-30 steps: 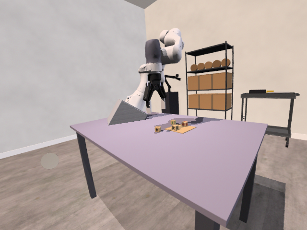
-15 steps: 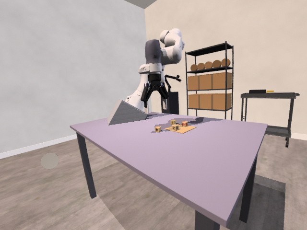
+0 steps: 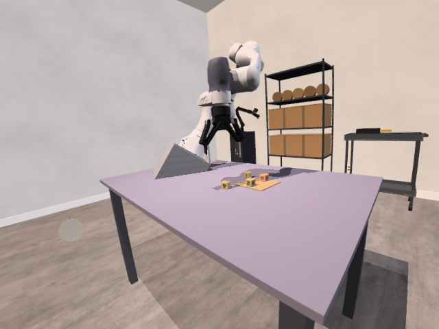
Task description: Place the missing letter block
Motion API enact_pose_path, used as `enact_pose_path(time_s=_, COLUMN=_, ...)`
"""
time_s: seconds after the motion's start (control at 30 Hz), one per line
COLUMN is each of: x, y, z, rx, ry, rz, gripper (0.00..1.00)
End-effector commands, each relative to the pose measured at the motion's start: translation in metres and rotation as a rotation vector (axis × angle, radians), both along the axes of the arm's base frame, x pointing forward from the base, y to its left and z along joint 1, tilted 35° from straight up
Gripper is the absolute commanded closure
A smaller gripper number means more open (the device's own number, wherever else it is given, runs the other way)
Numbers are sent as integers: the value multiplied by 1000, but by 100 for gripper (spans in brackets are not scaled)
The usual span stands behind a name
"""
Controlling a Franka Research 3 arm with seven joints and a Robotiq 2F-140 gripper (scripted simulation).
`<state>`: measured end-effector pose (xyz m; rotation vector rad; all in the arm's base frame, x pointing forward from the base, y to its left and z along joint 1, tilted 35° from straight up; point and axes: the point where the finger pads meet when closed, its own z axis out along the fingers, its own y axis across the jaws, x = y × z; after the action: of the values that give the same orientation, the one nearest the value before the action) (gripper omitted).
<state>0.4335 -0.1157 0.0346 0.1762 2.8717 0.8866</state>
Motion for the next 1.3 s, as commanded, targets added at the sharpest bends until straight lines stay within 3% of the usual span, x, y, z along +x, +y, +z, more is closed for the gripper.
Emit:
enact_pose_path(time_s=0.0, x=0, y=0, z=-1, rx=24, ry=75, rz=-115, gripper=0)
enact_pose_path(time_s=1.27, x=1, y=3, z=-5, rx=102, ry=354, rz=-527, gripper=0)
